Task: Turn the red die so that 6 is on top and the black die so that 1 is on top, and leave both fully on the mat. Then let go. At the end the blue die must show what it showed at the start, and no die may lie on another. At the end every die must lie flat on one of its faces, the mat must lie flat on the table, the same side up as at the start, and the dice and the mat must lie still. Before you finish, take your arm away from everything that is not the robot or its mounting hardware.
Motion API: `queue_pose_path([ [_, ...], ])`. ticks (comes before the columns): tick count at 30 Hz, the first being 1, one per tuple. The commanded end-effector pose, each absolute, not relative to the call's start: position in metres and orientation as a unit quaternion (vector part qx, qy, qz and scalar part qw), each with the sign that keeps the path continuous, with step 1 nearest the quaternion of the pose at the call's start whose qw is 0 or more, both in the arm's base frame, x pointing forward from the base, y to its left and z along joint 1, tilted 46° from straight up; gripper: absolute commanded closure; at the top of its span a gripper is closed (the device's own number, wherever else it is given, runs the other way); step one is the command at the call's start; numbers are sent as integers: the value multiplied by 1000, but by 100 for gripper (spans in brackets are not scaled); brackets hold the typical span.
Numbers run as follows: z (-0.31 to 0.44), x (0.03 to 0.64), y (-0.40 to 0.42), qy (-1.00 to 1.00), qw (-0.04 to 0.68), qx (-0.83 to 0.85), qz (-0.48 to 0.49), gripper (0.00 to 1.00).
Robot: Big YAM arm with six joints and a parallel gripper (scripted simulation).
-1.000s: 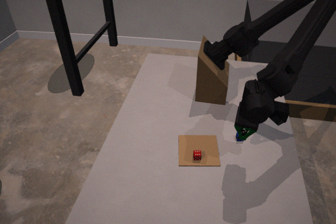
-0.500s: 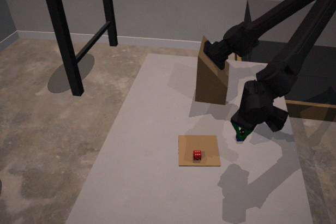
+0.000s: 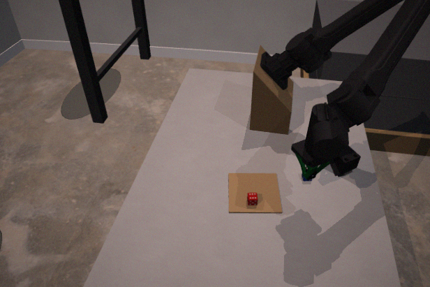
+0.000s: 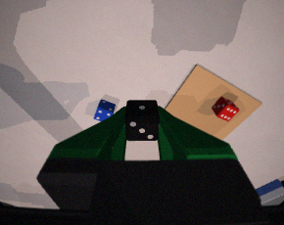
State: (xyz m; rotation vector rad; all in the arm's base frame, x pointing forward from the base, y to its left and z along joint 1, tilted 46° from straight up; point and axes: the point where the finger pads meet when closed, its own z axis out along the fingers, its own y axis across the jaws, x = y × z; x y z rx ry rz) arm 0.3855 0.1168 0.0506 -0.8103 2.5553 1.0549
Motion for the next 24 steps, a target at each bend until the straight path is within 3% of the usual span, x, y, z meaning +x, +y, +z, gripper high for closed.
queue_pose_path([
  [1, 54, 392, 114, 904, 108, -190, 368, 80],
  [24, 47, 390, 118, 915, -28, 127, 382, 80],
])
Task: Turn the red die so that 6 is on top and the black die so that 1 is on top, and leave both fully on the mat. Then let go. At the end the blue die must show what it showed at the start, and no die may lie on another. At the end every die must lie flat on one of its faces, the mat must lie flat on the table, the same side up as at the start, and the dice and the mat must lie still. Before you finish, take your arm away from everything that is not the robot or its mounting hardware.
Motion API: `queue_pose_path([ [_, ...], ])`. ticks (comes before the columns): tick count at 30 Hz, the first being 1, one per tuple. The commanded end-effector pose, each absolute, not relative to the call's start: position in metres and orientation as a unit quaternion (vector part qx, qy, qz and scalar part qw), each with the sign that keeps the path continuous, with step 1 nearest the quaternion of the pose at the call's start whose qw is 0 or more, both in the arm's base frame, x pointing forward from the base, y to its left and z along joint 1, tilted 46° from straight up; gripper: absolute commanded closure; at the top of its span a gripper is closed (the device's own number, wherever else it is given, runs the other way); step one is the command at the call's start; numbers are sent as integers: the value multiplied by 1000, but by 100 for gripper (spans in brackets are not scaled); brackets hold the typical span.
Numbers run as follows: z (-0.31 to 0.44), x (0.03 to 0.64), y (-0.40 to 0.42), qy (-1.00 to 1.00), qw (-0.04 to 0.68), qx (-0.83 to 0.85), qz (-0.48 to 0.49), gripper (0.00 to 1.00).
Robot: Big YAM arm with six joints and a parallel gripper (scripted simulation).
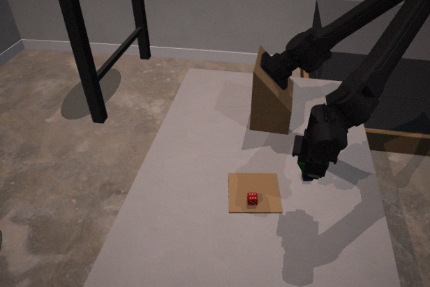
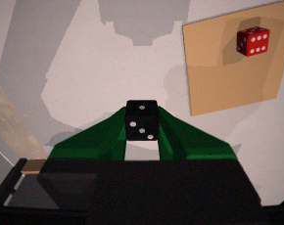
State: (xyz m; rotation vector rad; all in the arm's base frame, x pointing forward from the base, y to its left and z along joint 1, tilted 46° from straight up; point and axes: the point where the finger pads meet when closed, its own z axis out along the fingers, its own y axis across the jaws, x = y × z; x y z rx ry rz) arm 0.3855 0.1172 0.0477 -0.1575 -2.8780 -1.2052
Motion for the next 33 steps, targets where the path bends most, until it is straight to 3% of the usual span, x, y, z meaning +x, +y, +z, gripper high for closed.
queue_pose_path([
  [1, 47, 390, 118, -913, 35, -141, -381, 80],
  [33, 45, 392, 119, -756, 198, -531, -328, 80],
])
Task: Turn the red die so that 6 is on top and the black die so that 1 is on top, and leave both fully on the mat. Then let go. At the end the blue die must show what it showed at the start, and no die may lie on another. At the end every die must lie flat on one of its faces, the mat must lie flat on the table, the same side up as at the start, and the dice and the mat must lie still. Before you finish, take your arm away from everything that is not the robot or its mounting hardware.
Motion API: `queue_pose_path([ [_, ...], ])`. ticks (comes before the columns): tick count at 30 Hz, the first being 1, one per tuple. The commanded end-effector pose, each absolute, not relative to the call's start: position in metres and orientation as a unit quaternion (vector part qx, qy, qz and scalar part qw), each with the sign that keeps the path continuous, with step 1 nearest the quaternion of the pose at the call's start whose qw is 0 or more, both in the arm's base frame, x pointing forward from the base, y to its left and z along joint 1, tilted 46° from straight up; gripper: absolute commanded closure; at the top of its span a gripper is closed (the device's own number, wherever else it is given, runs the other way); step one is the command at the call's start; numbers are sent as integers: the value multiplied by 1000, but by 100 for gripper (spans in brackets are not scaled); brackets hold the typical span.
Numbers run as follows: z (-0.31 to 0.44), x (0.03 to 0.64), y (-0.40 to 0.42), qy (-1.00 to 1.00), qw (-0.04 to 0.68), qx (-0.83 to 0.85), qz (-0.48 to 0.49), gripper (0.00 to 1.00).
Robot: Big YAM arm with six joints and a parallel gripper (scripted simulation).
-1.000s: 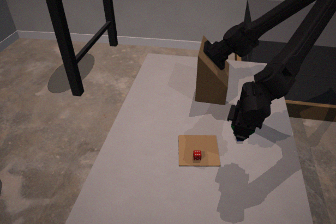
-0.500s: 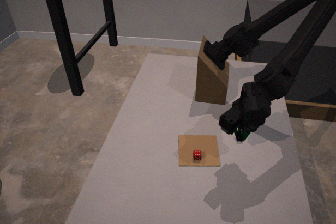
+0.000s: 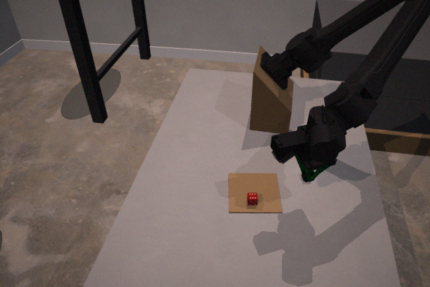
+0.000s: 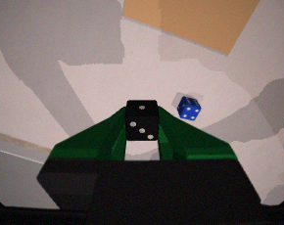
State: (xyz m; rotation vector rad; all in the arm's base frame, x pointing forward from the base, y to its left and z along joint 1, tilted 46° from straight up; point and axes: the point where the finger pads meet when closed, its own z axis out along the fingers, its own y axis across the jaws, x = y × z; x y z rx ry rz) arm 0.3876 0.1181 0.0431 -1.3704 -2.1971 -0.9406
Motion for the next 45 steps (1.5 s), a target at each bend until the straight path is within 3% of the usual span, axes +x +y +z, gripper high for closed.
queue_pose_path([
  [1, 44, 392, 118, -751, 201, -539, -325, 80],
  [15, 49, 392, 122, -749, 180, -559, -305, 80],
  [25, 62, 401, 123, -763, -81, -630, -115, 80],
  [30, 47, 396, 123, -749, -178, -638, -13, 80],
  [37, 60, 401, 112, -731, -209, -650, -5, 80],
  [45, 43, 395, 126, -743, -198, -639, 10, 80],
])
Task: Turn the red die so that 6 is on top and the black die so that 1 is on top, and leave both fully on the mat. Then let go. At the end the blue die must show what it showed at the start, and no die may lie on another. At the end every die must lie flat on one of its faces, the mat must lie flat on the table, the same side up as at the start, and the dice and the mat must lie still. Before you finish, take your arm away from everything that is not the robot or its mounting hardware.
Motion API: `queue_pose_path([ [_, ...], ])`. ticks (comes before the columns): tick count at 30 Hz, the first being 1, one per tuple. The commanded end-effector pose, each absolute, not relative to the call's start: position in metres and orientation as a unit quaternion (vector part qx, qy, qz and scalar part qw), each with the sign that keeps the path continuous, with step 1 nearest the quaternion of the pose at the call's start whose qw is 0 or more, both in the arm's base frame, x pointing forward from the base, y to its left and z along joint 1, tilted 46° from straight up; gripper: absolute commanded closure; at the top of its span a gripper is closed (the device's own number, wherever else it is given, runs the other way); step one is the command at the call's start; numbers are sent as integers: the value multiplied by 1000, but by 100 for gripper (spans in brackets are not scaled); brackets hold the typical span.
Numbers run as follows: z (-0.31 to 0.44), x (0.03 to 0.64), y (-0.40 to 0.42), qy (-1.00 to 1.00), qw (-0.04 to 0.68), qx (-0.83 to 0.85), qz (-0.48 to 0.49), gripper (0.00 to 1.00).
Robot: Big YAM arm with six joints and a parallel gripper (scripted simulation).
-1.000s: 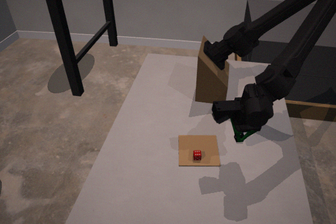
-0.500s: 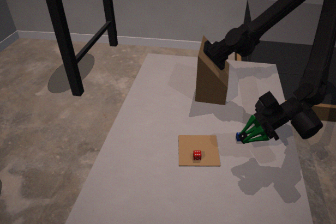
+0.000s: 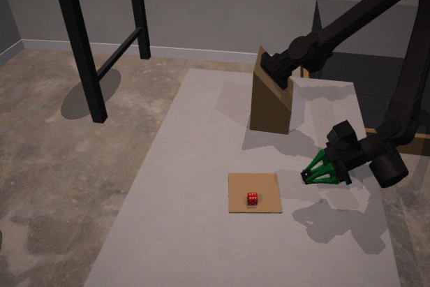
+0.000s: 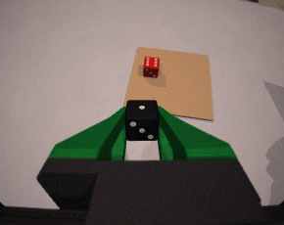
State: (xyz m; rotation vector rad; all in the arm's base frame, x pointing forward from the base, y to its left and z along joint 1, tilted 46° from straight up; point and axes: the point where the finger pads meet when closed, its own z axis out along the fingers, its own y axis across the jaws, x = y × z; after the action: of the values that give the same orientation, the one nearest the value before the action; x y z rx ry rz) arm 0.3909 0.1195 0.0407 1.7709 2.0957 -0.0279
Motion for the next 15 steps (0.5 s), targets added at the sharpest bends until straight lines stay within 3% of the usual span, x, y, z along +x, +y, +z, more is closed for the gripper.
queue_pose_path([
  [1, 42, 395, 127, 743, 198, 639, -11, 80],
  [15, 10, 398, 158, 742, 202, 640, -3, 80],
])
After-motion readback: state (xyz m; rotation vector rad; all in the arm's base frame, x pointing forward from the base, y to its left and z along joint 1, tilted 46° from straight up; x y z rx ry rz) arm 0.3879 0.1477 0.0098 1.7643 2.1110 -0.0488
